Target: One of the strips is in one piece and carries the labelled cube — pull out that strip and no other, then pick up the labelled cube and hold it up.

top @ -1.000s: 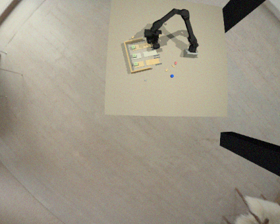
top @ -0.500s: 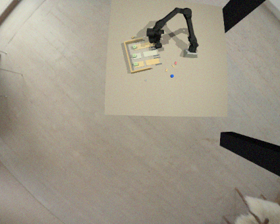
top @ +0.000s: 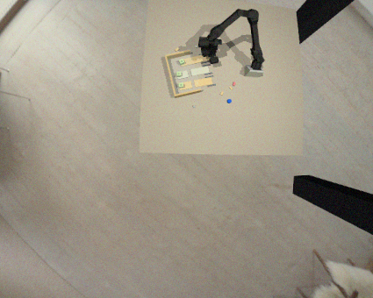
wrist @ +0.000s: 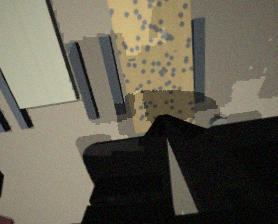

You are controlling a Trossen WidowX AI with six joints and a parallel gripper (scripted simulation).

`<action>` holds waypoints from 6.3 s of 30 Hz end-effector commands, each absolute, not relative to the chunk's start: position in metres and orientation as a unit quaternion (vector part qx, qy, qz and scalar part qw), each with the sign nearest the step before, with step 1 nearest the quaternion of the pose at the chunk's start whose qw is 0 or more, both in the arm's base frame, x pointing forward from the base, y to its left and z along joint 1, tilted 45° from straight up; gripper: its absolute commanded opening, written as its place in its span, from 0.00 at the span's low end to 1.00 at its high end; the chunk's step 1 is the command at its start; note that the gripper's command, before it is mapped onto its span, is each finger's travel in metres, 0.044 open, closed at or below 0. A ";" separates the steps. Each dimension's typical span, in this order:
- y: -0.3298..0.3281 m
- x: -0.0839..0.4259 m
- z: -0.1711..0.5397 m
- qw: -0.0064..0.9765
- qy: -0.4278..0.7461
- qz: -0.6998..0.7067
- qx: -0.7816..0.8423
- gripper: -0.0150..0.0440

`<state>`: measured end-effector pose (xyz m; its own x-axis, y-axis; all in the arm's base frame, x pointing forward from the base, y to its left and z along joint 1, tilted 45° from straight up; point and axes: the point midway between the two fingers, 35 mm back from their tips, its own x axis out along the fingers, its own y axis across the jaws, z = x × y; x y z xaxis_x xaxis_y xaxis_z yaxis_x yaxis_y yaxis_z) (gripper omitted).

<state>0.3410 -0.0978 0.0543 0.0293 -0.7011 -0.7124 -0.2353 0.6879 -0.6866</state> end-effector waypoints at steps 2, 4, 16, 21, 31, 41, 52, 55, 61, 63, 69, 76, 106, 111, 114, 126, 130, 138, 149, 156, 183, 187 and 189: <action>-0.105 0.327 0.051 0.616 0.681 -0.187 -0.348 0.25; -0.106 0.324 0.052 0.616 0.681 -0.186 -0.348 0.25; -0.109 0.307 0.054 0.616 0.682 -0.186 -0.348 0.25; -0.111 0.299 0.055 0.616 0.682 -0.186 -0.349 0.25; -0.113 0.286 0.057 0.615 0.682 -0.186 -0.349 0.25; -0.116 0.271 0.059 0.615 0.682 -0.186 -0.349 0.25; -0.118 0.257 0.061 0.615 0.683 -0.186 -0.349 0.25; -0.119 0.253 0.062 0.614 0.683 -0.186 -0.349 0.25; -0.120 0.245 0.063 0.614 0.683 -0.186 -0.349 0.25; -0.121 0.243 0.063 0.614 0.683 -0.186 -0.349 0.25; -0.122 0.236 0.064 0.614 0.683 -0.186 -0.349 0.25; -0.123 0.227 0.066 0.614 0.683 -0.186 -0.349 0.25; -0.094 0.217 0.103 0.615 0.683 -0.185 -0.348 0.25; -0.092 0.224 0.103 0.606 0.687 -0.170 -0.362 0.34; -0.090 0.240 0.102 0.591 0.694 -0.141 -0.387 0.48; -0.080 0.285 0.101 0.590 0.694 -0.137 -0.390 1.00; -0.076 0.301 0.100 0.590 0.693 -0.137 -0.390 1.00; -0.069 0.331 0.100 0.591 0.693 -0.137 -0.390 1.00; -0.059 0.373 0.098 0.592 0.692 -0.138 -0.390 1.00; -0.052 0.400 0.095 0.592 0.692 -0.138 -0.389 1.00; -0.061 0.430 0.068 0.593 0.691 -0.138 -0.389 0.68; -0.066 0.430 0.063 0.593 0.691 -0.138 -0.389 0.68; -0.068 0.430 0.061 0.593 0.691 -0.138 -0.389 0.68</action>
